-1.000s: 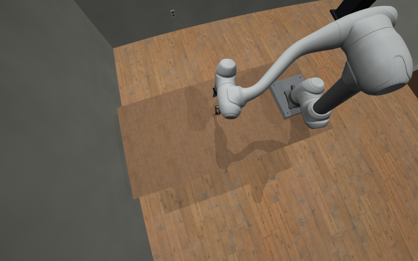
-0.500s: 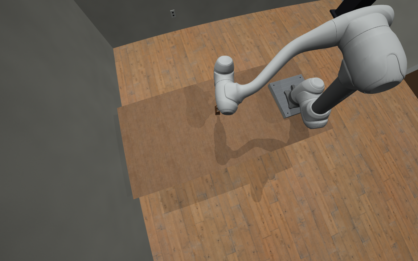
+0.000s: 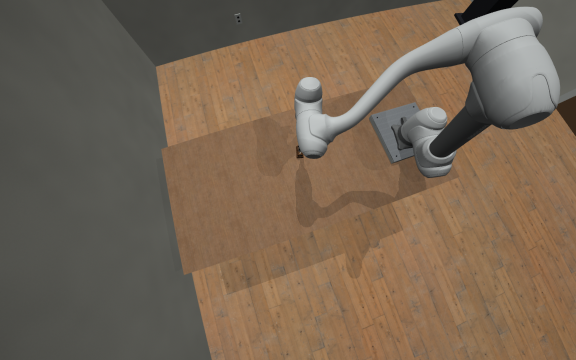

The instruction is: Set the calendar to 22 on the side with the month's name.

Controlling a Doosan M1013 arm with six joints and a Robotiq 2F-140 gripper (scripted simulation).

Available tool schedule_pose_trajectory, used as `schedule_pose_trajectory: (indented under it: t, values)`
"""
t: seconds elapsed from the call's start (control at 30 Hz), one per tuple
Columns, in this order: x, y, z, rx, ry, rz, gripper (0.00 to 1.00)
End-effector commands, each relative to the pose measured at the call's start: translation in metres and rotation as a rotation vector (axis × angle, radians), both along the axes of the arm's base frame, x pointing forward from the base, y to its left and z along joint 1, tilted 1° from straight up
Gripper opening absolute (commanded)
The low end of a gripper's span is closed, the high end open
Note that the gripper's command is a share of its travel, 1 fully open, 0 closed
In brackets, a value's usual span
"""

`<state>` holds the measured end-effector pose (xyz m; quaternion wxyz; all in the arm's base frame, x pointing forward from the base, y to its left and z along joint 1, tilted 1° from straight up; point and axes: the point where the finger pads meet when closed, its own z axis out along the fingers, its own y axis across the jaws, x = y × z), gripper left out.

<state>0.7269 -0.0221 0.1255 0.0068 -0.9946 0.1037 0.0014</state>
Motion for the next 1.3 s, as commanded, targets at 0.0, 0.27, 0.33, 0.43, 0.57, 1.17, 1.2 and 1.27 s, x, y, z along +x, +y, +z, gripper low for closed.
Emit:
schedule_pose_trajectory:
  t: [0.0, 0.27, 0.33, 0.43, 0.57, 1.17, 1.2, 1.27]
  values:
    - [0.000, 0.000, -0.003, -0.002, 0.002, -0.174, 1.00]
    - [0.000, 0.000, -0.009, -0.002, 0.006, -0.426, 1.00]
    - [0.000, 0.000, -0.010, -0.002, 0.006, -0.473, 1.00]
    - [0.000, 0.000, -0.012, -0.002, 0.008, -0.576, 1.00]
    - [0.000, 0.000, -0.014, -0.001, 0.009, -0.681, 1.00]
    - [0.001, 0.001, -0.025, -0.001, 0.017, -1.231, 1.00]
    - [0.001, 0.001, -0.025, -0.001, 0.018, -1.239, 1.00]
    - [0.001, 0.001, -0.026, -0.001, 0.019, -1.304, 1.00]
